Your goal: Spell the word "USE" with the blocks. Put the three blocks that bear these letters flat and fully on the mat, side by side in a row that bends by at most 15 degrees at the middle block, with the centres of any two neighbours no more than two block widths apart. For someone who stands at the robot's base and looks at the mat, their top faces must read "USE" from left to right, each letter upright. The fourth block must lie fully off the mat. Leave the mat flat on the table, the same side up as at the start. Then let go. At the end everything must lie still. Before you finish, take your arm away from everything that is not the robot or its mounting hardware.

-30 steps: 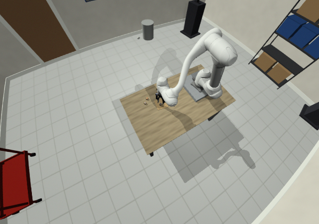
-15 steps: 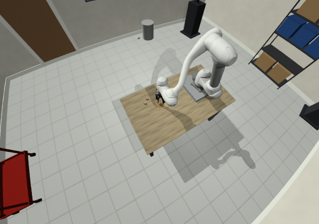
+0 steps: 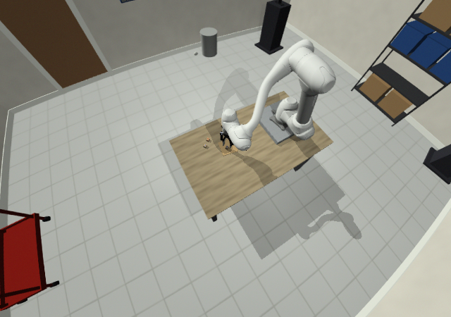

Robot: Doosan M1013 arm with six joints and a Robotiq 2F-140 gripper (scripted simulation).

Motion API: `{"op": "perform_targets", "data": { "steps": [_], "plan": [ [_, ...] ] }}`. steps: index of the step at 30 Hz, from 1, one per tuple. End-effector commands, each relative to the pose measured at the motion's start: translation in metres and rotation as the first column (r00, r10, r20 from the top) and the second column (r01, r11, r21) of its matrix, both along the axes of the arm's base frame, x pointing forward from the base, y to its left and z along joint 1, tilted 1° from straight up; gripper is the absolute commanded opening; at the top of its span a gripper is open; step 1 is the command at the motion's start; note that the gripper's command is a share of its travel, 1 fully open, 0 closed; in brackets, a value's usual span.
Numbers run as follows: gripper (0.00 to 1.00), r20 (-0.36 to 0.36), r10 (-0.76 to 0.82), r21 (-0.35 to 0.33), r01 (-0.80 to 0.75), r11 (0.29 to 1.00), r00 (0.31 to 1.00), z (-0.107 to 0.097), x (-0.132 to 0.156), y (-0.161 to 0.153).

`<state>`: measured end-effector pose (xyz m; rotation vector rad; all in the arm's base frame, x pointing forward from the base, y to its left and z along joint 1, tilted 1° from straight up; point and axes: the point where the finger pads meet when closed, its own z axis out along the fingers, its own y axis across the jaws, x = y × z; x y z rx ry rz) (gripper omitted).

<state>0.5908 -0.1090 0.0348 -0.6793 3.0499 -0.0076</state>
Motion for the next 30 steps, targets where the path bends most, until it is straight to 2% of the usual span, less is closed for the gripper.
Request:
{"op": "perform_targets", "data": {
  "steps": [1, 30],
  "plan": [
    [0.37, 0.001, 0.002, -0.001, -0.002, 1.000, 1.000, -0.0016, -0.0018, -0.0016],
    [0.37, 0.001, 0.002, -0.001, -0.002, 1.000, 1.000, -0.0070, -0.0017, -0.0016]
  ]
}}
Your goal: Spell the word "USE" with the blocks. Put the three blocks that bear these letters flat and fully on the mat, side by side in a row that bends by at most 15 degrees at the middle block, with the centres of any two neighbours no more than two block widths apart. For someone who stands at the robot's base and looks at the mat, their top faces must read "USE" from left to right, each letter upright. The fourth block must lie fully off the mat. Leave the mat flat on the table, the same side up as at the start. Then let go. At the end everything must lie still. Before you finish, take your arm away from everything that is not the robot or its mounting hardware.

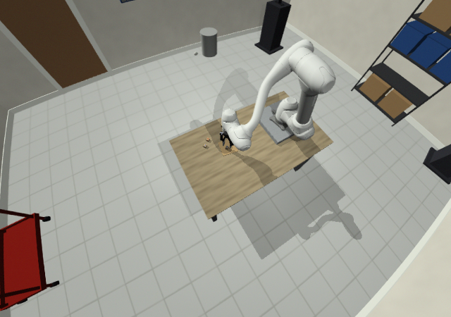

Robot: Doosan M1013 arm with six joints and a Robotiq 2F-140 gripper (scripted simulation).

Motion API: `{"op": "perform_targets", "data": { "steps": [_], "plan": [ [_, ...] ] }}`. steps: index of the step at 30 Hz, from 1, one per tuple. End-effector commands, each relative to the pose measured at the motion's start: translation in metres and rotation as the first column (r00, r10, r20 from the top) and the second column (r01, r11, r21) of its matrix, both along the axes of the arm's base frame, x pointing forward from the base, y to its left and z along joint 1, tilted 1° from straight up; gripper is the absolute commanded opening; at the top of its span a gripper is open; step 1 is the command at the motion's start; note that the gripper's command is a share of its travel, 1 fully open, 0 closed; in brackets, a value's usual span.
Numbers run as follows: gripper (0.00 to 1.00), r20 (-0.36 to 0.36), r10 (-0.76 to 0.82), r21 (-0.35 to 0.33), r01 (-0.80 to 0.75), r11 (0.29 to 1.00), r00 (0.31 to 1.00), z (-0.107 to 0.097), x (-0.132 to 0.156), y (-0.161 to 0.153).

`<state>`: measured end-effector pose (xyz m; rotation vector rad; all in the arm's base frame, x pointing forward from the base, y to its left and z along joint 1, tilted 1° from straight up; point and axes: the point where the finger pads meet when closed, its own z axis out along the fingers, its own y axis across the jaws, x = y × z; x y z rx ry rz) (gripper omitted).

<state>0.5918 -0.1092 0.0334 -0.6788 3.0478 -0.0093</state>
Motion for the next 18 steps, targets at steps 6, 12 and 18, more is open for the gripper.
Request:
{"op": "perform_targets", "data": {
  "steps": [6, 12, 18],
  "plan": [
    [0.37, -0.001, 0.002, 0.000, -0.002, 1.000, 1.000, -0.017, -0.002, -0.001],
    [0.37, -0.001, 0.002, 0.000, -0.002, 1.000, 1.000, -0.024, -0.002, -0.001],
    [0.37, -0.001, 0.002, 0.000, -0.002, 1.000, 1.000, -0.032, -0.002, -0.001]
  ]
}}
